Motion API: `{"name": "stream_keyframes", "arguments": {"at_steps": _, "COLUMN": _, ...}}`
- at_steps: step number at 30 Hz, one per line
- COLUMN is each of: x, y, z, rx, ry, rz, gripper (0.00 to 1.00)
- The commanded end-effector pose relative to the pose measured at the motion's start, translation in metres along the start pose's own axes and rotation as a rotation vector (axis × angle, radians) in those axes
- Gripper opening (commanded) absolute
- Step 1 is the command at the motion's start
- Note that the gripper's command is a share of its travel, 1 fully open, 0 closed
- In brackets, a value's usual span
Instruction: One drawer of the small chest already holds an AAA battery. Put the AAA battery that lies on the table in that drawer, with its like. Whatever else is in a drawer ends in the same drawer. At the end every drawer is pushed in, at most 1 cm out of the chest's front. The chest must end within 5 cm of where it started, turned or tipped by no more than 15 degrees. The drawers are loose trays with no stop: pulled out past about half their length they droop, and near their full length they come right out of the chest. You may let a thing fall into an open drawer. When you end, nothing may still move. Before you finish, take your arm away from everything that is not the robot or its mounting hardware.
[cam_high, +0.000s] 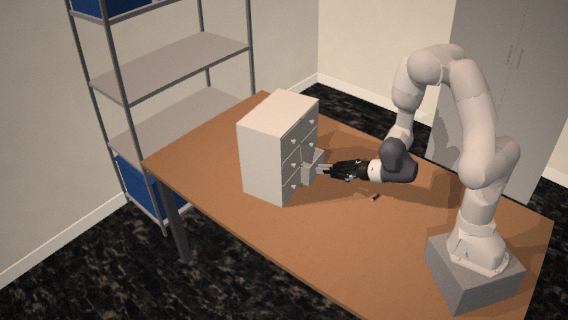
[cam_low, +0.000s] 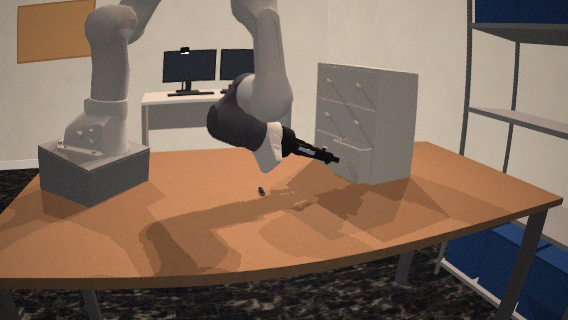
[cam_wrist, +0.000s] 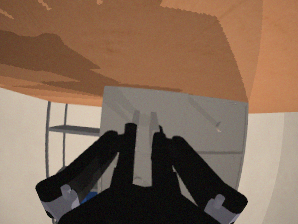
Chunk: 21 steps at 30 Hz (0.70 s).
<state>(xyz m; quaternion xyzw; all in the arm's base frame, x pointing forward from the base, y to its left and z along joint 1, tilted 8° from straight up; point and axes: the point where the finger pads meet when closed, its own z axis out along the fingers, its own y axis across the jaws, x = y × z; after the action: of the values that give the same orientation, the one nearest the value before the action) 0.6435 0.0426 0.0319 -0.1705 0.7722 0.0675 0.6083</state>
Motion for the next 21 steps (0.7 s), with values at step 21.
{"name": "stream_keyframes", "arguments": {"at_steps": 21, "x": 0.01, "y": -0.001, "z": -0.026, "rx": 0.0, "ry": 0.001, "rz": -0.005, "gripper": 0.08}}
